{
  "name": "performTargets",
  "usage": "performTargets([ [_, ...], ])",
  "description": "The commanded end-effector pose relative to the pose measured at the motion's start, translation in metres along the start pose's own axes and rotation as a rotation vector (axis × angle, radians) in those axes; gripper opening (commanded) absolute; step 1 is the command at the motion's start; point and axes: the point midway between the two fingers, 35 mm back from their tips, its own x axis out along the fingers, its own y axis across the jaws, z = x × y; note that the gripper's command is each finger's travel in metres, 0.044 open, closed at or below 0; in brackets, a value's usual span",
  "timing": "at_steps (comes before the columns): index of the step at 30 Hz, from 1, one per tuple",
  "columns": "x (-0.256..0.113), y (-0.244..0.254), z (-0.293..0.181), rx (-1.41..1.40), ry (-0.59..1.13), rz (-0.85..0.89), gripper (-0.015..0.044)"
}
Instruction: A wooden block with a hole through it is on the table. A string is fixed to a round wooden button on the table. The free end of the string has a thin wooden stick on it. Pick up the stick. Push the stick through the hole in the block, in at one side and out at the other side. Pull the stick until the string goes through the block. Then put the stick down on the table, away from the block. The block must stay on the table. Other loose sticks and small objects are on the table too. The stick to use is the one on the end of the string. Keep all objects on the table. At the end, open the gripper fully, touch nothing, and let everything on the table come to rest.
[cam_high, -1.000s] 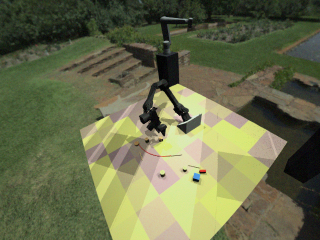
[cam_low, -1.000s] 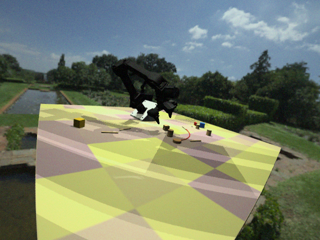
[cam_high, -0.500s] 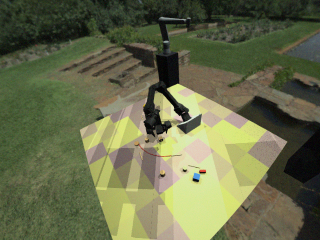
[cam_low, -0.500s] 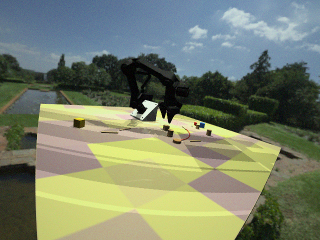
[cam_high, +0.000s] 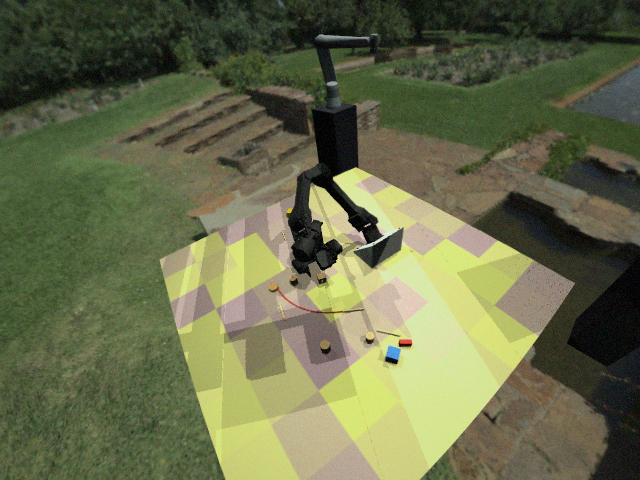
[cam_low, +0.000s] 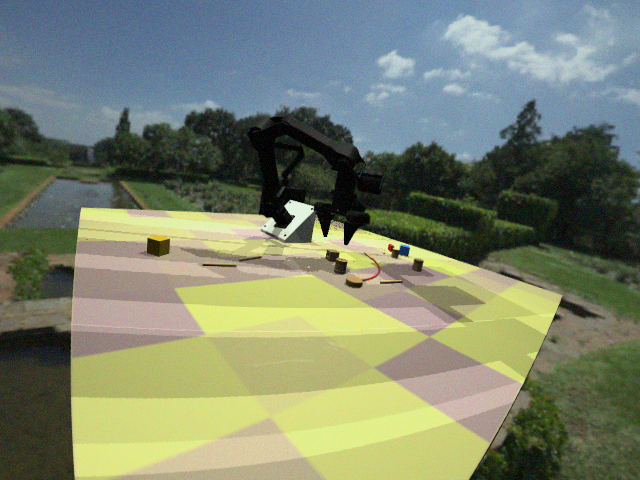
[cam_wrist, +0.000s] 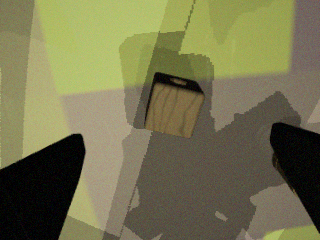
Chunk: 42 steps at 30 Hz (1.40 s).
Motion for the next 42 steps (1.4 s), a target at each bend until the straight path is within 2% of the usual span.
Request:
performTargets([
  [1, 0.0000, 0.0000, 0.0000, 0.000, 0.000, 0.000, 0.0414],
  [8, 0.0000, 0.0000, 0.0000, 0.000, 0.000, 0.000, 0.0236],
  [16, 0.0000, 0.0000, 0.0000, 0.000, 0.000, 0.000, 0.0236],
  [25, 0.0000, 0.0000, 0.0000, 0.000, 0.000, 0.000, 0.0000],
  [42, 0.0000, 0.0000, 0.0000, 0.000, 0.000, 0.000, 0.0000],
])
